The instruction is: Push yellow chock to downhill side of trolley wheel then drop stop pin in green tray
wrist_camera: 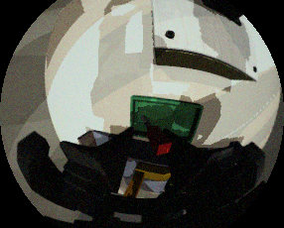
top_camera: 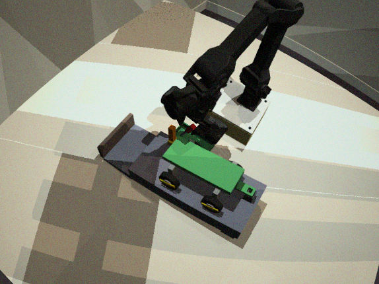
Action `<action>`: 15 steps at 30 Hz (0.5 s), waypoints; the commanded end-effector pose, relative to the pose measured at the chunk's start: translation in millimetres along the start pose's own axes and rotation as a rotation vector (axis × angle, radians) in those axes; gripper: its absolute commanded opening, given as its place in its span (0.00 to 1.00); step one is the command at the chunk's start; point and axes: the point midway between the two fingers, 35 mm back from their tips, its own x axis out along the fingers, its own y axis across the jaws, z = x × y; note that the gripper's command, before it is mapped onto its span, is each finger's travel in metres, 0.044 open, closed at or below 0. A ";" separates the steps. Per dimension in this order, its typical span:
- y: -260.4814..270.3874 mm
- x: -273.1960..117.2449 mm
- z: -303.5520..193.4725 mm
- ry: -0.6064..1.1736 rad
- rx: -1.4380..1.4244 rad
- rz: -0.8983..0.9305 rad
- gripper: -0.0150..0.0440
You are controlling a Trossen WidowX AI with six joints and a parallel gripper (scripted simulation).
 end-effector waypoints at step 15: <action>-13.0 3.6 0.0 -0.001 0.004 0.004 0.58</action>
